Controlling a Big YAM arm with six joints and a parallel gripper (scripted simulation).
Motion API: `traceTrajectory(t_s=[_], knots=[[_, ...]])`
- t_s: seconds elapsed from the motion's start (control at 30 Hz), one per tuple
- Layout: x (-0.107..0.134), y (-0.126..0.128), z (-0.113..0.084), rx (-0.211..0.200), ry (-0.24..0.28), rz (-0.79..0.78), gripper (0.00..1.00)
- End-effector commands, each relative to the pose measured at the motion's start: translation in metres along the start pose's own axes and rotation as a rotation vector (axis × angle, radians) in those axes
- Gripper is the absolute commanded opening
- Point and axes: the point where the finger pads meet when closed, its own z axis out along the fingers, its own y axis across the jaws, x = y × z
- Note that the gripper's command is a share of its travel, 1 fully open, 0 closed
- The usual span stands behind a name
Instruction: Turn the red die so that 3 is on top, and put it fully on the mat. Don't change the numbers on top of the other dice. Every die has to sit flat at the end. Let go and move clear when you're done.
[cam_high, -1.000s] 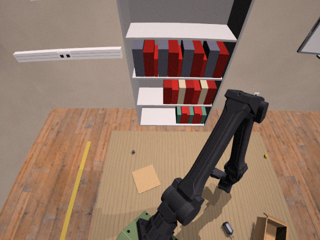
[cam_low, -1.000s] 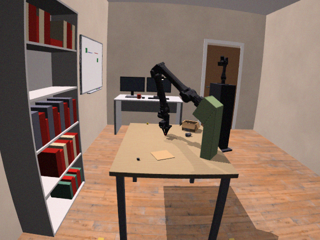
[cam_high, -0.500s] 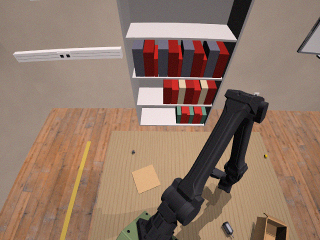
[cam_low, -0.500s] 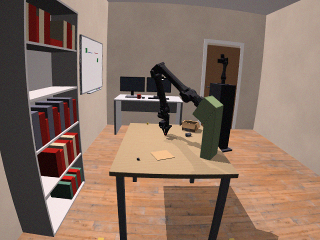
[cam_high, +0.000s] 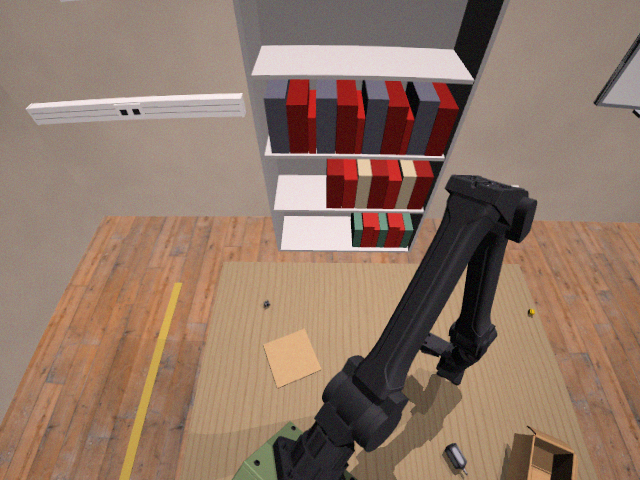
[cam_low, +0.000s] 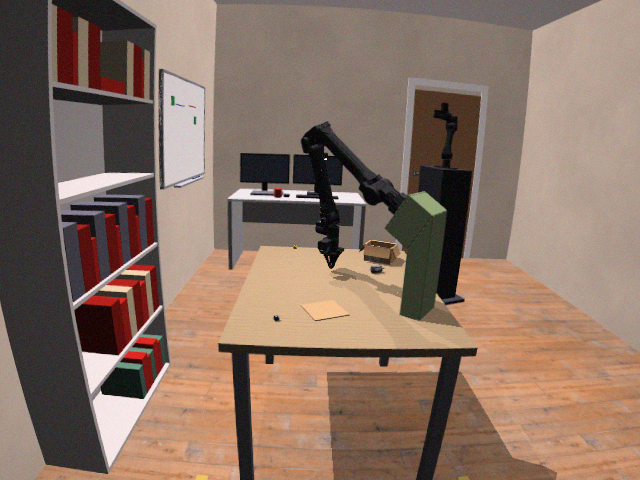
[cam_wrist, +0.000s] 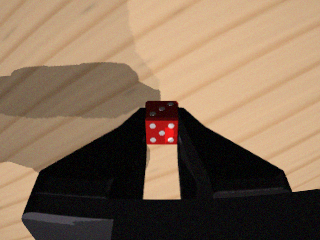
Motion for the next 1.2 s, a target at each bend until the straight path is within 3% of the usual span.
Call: traceTrajectory(t_s=[0.0, 0.03, 0.3, 0.43, 0.47, 0.5, 0.63, 0.77, 0.87, 0.93, 1.1, 1.17], knots=[[0.009, -0.004, -0.023, 0.01, 0.019, -0.008, 0.11], [0.009, -0.004, -0.023, 0.01, 0.019, -0.008, 0.11], [0.007, -0.003, -0.079, 0.01, 0.018, -0.009, 0.11], [0.007, -0.003, -0.093, 0.011, 0.019, -0.009, 0.11], [0.007, -0.005, -0.093, 0.011, 0.019, -0.009, 0.11], [0.003, 0.006, -0.082, -0.016, -0.001, -0.001, 0.11], [-0.002, 0.005, -0.081, -0.017, -0.009, -0.007, 0.11], [0.0, -0.012, -0.092, 0.024, 0.008, -0.025, 0.11], [-0.003, -0.007, -0.087, 0.014, 0.0, -0.023, 0.11], [-0.006, -0.01, -0.091, 0.031, 0.009, -0.031, 0.11], [-0.037, 0.005, -0.09, 0.031, 0.008, -0.029, 0.11], [-0.037, 0.005, -0.09, 0.031, 0.008, -0.029, 0.11]])
